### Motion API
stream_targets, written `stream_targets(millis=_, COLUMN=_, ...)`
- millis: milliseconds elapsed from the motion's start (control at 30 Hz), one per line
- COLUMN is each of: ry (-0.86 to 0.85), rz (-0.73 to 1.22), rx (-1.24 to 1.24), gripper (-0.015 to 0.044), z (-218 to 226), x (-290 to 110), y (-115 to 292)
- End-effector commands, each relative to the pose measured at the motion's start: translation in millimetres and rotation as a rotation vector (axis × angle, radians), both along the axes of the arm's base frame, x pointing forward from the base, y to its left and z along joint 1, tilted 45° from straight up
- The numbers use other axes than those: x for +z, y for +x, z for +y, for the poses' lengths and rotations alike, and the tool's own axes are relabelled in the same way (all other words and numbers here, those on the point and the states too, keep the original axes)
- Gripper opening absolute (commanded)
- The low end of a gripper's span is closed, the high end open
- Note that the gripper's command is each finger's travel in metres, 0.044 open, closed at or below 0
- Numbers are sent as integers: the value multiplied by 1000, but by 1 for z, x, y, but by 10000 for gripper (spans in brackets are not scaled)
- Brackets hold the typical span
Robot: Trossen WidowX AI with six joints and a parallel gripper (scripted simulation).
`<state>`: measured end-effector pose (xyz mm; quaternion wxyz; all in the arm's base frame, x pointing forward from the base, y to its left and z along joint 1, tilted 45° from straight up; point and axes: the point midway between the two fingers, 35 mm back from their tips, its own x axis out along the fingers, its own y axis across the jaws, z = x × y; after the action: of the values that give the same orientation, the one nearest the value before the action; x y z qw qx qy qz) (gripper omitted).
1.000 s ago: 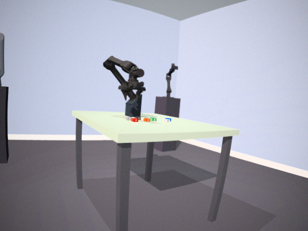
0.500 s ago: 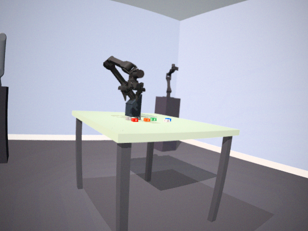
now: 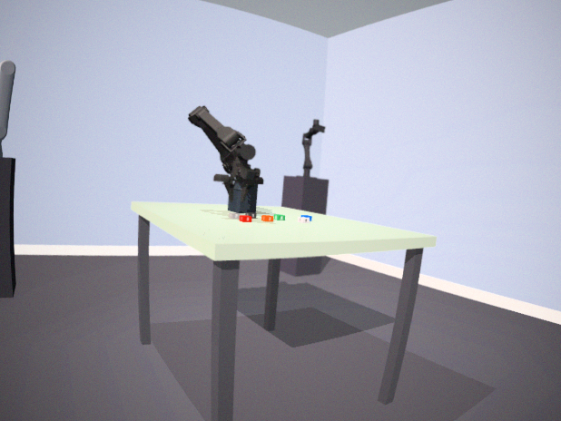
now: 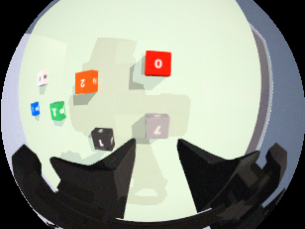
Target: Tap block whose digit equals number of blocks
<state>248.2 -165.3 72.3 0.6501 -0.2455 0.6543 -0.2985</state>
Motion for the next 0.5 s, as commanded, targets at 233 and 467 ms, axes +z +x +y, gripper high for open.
stream_targets(millis=233, ry=2, rz=9, rx=3, gripper=20, z=-10, x=-13, y=-5)
stream_targets(millis=467, ry=2, rz=9, rx=3, gripper=20, z=-11, x=-13, y=-5)
